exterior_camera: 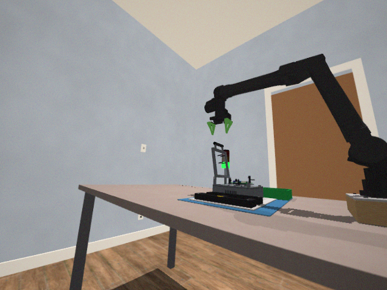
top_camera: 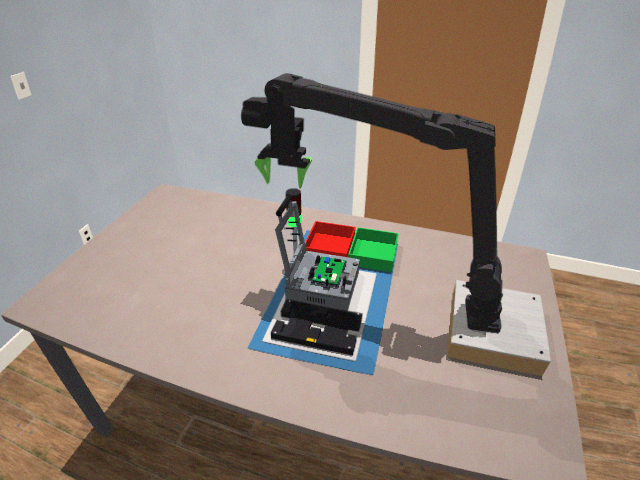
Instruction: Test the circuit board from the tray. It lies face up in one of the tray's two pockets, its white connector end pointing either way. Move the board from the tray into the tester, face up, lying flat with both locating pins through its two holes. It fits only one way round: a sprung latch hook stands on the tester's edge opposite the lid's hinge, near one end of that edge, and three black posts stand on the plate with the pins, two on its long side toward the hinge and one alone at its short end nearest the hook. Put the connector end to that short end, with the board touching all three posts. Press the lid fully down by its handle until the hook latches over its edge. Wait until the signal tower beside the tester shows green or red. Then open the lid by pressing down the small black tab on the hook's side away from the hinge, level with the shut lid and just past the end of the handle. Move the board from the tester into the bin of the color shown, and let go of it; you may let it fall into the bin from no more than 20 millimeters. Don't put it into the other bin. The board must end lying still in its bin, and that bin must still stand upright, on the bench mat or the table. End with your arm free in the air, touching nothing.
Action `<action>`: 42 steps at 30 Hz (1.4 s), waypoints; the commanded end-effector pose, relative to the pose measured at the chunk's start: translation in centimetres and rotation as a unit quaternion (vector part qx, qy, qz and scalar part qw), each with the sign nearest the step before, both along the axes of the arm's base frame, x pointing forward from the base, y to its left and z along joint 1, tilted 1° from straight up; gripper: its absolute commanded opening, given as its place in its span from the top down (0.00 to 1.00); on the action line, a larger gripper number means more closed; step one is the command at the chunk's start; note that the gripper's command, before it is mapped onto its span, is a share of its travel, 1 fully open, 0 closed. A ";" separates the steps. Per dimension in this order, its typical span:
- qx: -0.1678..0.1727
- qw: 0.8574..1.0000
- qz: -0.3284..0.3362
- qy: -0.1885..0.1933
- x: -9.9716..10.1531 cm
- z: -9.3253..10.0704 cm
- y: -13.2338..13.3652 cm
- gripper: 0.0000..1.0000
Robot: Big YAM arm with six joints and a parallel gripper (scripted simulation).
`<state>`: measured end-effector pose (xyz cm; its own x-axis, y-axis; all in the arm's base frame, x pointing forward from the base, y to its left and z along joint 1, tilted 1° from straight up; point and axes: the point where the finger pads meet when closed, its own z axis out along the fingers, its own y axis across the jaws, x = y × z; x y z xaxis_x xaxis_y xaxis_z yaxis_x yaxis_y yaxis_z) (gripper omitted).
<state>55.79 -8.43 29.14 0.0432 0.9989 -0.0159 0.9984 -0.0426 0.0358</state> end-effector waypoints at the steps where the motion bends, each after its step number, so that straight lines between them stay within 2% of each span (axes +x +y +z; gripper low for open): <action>1: -0.003 1.000 0.002 -0.016 -1.1 1.4 0.1 0.08; 11: -0.003 1.000 0.000 -0.014 -6.8 0.9 -0.2 0.08; 13: -0.003 1.000 0.000 -0.014 -6.8 0.9 -0.2 0.08; 19: -0.003 1.000 0.000 -0.013 -10.5 0.7 -0.1 0.08; 23: -0.003 1.000 0.000 -0.012 -12.0 0.5 0.0 0.08; 24: -0.003 1.000 0.000 -0.012 -12.3 0.5 0.0 0.08; 26: 0.000 1.000 0.000 0.006 -11.9 -1.0 -0.1 0.08; 32: 0.000 1.000 0.000 0.006 -12.0 -1.0 0.1 0.08; 35: -0.001 1.000 0.000 -0.004 -12.3 -0.3 0.2 0.08; 42: -0.001 1.000 0.000 -0.003 -12.2 -1.3 0.1 0.08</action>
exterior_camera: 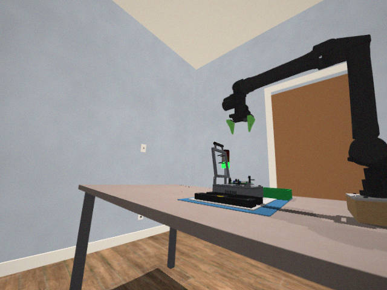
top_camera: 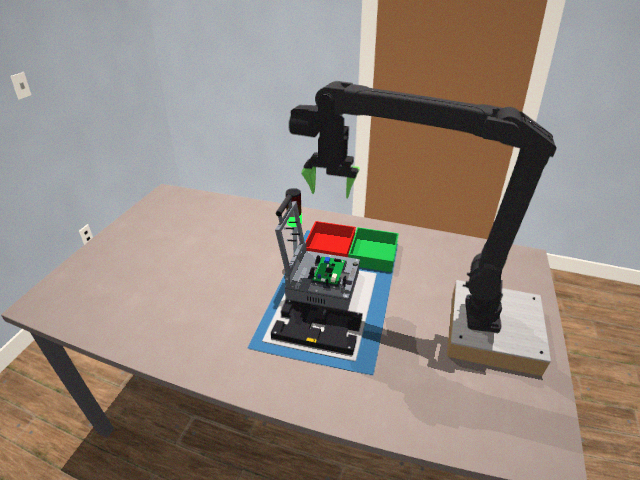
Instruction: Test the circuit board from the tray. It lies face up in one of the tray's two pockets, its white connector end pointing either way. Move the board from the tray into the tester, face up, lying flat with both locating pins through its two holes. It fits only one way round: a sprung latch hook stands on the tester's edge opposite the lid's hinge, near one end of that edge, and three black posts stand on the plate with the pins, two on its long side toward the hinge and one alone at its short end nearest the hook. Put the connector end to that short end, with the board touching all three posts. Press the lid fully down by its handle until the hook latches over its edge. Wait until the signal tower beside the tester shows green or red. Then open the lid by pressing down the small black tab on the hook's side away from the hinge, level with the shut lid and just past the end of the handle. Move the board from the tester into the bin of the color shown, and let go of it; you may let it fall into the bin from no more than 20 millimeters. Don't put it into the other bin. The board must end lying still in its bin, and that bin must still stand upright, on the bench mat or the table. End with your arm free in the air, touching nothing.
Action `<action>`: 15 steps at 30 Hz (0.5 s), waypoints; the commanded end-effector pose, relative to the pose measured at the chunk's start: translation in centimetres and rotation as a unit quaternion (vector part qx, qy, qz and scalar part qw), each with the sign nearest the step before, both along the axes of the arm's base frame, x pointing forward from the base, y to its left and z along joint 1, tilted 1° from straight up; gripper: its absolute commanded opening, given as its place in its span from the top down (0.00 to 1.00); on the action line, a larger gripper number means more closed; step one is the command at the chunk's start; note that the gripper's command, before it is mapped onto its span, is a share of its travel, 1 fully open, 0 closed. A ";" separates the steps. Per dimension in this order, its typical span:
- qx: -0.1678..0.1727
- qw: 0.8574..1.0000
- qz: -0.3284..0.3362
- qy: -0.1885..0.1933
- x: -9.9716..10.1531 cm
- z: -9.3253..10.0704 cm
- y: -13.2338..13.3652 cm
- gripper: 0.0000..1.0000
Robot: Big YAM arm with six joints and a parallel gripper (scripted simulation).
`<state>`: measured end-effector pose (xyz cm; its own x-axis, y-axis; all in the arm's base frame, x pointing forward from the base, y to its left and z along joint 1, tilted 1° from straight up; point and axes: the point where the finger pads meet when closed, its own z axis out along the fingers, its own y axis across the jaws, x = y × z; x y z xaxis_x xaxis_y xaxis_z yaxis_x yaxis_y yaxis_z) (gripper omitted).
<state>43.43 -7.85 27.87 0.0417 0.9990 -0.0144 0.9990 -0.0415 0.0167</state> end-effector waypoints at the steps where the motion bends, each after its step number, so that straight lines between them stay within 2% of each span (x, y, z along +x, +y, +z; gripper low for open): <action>1: -0.002 1.000 -0.001 -0.012 0.1 -0.3 -0.5 0.08; 6: -0.002 1.000 -0.001 -0.010 0.2 -1.4 -0.5 0.08; 15: -0.001 1.000 -0.002 -0.003 0.4 -6.7 -0.7 0.08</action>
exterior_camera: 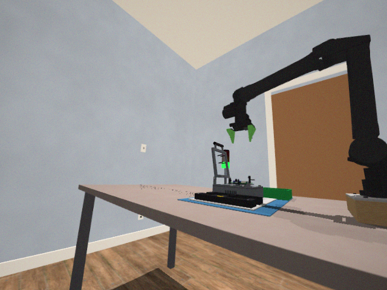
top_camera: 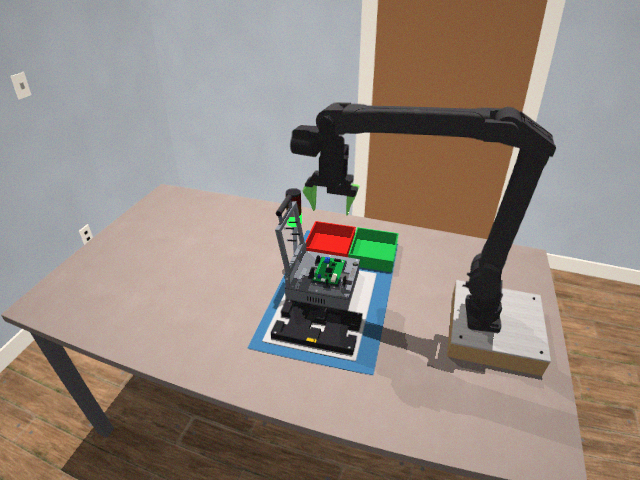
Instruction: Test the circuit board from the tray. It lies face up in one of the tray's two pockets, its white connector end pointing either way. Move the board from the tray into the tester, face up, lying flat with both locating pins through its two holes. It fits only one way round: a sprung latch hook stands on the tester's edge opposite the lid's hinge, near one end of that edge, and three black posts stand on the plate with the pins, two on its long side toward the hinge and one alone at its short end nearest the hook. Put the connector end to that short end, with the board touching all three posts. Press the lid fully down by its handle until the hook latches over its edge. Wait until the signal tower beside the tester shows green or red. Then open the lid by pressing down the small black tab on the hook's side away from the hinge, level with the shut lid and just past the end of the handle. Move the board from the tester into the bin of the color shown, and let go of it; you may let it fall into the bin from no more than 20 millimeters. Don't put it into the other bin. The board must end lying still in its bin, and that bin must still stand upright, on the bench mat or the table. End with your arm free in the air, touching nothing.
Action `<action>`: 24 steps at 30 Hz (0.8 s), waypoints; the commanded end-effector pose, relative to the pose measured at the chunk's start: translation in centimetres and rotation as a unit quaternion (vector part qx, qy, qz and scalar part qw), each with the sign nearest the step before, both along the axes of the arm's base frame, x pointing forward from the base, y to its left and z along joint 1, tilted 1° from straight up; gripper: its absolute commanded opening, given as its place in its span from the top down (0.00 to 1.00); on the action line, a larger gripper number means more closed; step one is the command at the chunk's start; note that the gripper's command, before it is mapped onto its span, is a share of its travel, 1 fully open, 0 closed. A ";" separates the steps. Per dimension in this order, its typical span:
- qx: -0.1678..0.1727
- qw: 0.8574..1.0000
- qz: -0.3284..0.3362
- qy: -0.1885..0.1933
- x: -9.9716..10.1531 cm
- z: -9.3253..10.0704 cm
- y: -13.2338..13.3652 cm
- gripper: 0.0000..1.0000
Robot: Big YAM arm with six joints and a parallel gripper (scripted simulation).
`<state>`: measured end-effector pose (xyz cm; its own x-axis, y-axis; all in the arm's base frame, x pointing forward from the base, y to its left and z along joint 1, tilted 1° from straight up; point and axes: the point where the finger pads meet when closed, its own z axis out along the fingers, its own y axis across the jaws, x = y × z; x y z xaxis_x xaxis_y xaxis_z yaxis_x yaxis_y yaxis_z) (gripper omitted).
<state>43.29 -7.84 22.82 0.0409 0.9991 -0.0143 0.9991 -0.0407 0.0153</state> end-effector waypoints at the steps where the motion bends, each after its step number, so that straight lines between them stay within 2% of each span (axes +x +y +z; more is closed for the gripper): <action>1: -0.001 1.000 -0.002 -0.004 0.6 -2.3 -0.8 0.08; 5: -0.001 1.000 -0.002 -0.004 0.6 -5.2 -0.8 0.08; 7: -0.001 1.000 -0.002 -0.004 0.6 -5.2 -0.8 0.08; 17: -0.001 1.000 -0.002 -0.004 0.6 -12.2 -0.9 0.08; 22: -0.001 1.000 -0.002 -0.003 0.6 -14.4 -0.9 0.08; 24: -0.001 1.000 -0.002 -0.003 0.6 -14.4 -0.9 0.08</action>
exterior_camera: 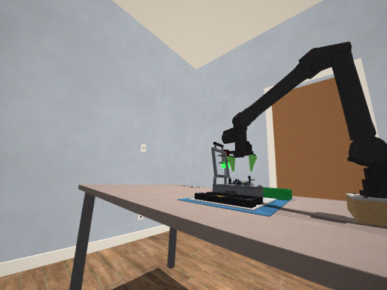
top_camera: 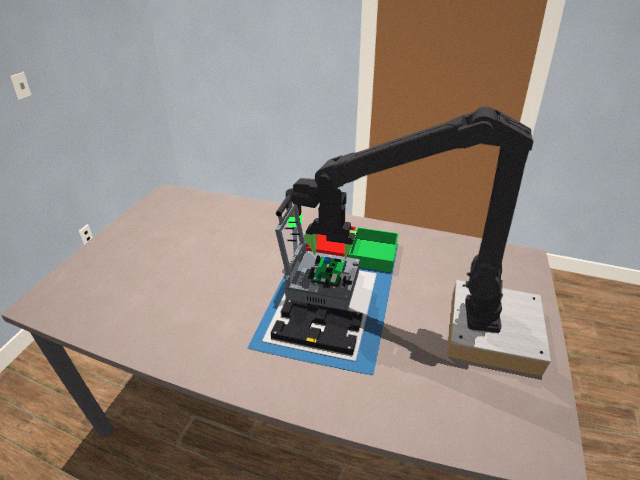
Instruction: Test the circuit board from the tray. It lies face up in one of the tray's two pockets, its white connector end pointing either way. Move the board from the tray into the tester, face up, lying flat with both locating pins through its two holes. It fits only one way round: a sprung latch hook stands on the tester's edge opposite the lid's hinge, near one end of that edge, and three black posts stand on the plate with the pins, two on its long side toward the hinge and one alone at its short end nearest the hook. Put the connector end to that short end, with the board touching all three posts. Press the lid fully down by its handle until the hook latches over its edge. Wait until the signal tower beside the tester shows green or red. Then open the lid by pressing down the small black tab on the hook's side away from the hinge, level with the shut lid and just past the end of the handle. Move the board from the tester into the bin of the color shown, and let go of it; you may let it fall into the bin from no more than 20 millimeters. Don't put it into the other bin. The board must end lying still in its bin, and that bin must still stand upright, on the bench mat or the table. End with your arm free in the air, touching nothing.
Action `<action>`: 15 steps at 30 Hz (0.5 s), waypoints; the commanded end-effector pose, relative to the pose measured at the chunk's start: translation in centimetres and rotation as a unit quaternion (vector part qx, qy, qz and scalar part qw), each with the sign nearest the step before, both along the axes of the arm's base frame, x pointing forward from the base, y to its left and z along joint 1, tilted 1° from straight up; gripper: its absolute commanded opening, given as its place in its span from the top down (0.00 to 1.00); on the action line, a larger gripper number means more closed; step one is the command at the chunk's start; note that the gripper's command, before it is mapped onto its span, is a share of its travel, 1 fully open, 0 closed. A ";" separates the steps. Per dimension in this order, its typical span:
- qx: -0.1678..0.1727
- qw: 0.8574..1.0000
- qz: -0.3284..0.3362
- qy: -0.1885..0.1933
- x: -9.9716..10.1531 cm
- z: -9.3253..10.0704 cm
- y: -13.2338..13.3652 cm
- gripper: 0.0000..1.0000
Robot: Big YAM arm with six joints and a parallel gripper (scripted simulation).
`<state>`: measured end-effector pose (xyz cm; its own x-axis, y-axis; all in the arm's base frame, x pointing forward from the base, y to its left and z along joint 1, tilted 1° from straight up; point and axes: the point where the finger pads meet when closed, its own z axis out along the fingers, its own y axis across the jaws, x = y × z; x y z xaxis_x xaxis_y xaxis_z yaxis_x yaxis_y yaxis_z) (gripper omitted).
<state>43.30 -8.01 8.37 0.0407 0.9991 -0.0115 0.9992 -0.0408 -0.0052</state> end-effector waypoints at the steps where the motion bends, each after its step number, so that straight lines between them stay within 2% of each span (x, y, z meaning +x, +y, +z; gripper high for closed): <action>1: -0.006 1.000 -0.003 -0.029 0.7 1.1 -0.7 0.08; 4: -0.003 1.000 -0.003 -0.014 0.6 -0.8 -0.7 0.08; 15: -0.003 1.000 -0.002 -0.017 0.7 -0.7 -0.7 0.08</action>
<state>43.65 -8.08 7.65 0.0411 0.9991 -0.0141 0.9991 -0.0409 0.0136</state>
